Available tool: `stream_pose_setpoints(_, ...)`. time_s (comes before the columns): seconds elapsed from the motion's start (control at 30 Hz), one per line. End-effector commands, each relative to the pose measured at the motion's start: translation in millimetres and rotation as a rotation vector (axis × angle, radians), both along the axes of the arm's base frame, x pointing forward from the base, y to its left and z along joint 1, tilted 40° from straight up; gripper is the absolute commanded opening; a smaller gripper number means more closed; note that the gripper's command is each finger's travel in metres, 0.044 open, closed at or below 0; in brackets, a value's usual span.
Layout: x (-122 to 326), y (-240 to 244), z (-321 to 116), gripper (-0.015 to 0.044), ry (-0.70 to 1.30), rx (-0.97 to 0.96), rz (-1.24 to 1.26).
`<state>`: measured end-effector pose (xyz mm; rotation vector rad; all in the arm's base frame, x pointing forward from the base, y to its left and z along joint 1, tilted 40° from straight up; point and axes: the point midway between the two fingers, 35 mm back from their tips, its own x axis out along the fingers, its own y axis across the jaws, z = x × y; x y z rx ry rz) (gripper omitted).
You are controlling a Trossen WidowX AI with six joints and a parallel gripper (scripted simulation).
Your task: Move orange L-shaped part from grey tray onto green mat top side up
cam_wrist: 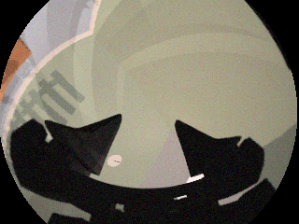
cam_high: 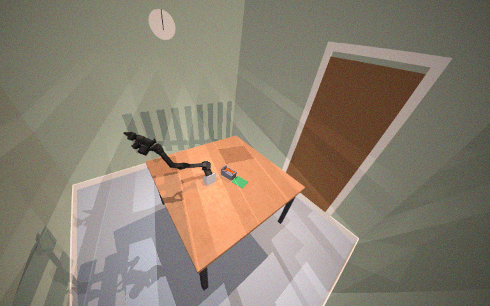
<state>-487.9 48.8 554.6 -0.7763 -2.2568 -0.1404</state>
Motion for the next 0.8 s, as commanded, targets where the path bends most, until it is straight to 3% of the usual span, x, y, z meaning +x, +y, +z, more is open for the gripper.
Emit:
stream_pose_setpoints(0.0,6,1,6,0.0374,0.023,0.002,0.004)
stream_pose_setpoints(0.1,62,13,48,0.0295,0.170,0.007,-0.030)
stream_pose_setpoints(0.27,107,23,75,0.0180,0.285,0.014,-0.066)
stream_pose_setpoints(0.77,350,33,141,0.0180,0.853,0.076,-0.206)
